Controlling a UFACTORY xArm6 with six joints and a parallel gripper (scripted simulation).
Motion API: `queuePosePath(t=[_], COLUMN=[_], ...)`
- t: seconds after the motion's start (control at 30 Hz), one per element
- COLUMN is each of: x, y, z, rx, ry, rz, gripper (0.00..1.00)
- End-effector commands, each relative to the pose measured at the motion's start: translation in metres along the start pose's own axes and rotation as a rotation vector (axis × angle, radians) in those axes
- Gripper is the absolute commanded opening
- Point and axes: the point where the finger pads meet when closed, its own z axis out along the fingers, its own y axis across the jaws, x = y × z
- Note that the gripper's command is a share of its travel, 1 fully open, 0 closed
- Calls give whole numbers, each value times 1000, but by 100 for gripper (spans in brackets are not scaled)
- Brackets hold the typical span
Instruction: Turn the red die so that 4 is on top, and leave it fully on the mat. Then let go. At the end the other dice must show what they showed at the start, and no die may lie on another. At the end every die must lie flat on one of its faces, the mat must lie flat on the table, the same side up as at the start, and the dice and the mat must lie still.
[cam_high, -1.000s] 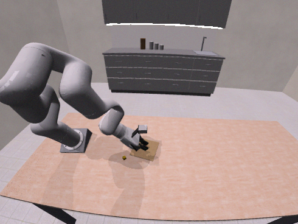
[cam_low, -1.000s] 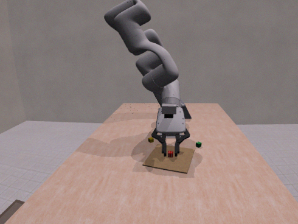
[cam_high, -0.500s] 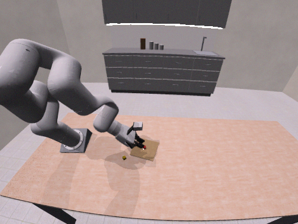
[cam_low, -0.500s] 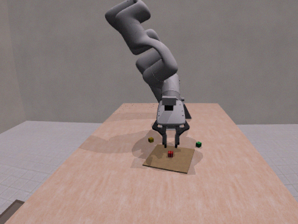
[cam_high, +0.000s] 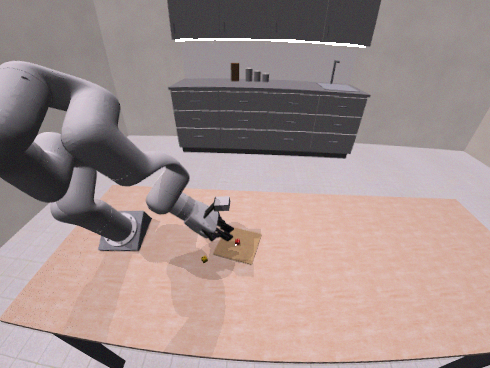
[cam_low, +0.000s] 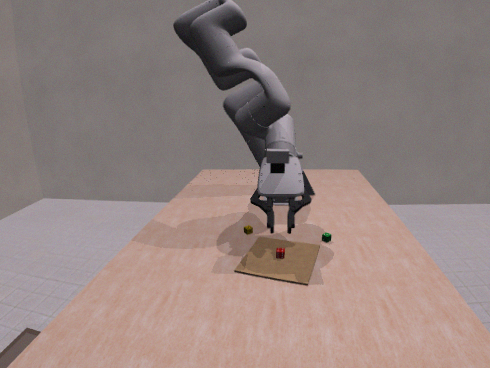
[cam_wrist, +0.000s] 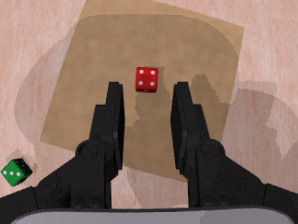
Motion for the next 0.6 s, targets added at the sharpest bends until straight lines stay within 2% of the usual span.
queuePosePath(t=[0.0, 0.2, 0.57], x=[10, 31, 46], y=[0, 0, 0], z=[-7, -25, -37], rx=[0, 0, 0], ry=[3, 3, 3], rz=[1, 1, 1], gripper=[31, 31, 31])
